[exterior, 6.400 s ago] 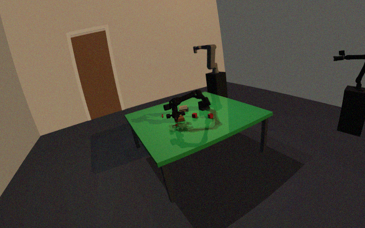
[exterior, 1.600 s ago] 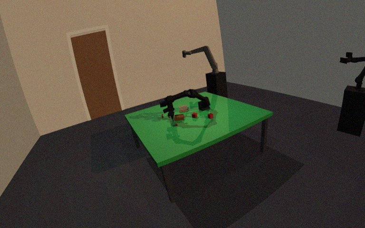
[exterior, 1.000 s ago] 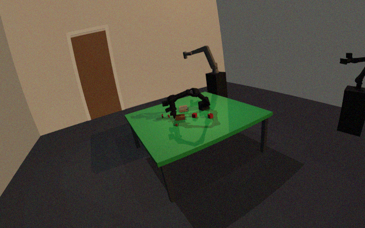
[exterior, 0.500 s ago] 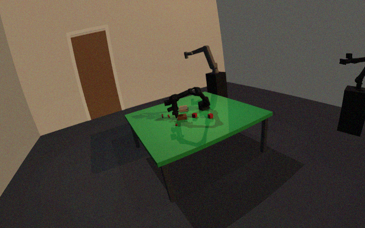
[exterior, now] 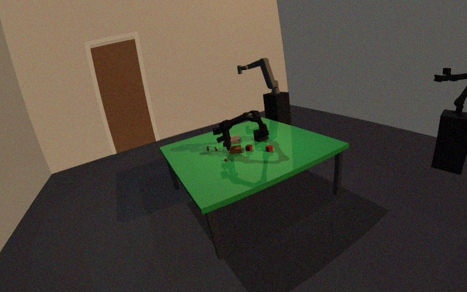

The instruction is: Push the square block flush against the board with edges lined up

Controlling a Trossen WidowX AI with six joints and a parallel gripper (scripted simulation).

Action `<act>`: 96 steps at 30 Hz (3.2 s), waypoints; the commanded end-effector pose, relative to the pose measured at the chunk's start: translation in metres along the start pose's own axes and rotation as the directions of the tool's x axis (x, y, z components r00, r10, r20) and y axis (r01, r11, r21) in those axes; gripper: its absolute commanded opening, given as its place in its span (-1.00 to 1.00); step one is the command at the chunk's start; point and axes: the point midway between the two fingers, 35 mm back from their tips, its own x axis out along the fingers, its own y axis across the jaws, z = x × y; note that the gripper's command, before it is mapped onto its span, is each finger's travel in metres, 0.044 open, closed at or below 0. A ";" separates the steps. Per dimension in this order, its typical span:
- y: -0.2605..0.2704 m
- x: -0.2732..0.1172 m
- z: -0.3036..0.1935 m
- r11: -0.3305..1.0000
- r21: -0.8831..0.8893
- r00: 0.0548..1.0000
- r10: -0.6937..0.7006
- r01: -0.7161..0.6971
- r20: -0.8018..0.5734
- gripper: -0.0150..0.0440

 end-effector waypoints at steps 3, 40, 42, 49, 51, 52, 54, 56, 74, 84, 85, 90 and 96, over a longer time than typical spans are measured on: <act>-0.001 0.006 -0.004 1.000 0.010 1.000 -0.002 0.002 -0.019 -0.49; 0.000 -0.040 0.043 1.000 0.010 1.000 -0.004 0.004 -0.017 -0.49; -0.001 -0.049 0.042 1.000 0.009 1.000 -0.003 0.004 -0.017 -0.49; -0.048 -0.052 0.052 1.000 0.015 1.000 -0.013 0.013 0.005 -0.49; -0.086 -0.056 0.056 1.000 0.017 1.000 -0.024 0.023 0.010 -0.49; -0.102 -0.057 0.056 0.999 0.017 1.000 -0.027 0.027 0.011 -0.49; -0.136 -0.059 0.054 0.999 0.017 0.999 -0.032 0.032 0.011 -0.49; -0.173 -0.060 0.049 0.999 0.016 0.999 -0.034 0.034 0.008 -0.49; -0.267 -0.001 0.019 1.000 0.002 1.000 -0.015 0.015 -0.012 -0.49; -0.267 0.002 0.013 1.000 0.002 1.000 -0.015 0.015 -0.012 -0.49; -0.267 0.002 0.012 1.000 0.002 1.000 -0.015 0.015 -0.013 -0.49; -0.267 0.002 0.004 1.000 0.002 1.000 -0.015 0.015 -0.013 -0.49; -0.267 0.002 -0.004 1.000 0.003 1.000 -0.015 0.015 -0.013 -0.49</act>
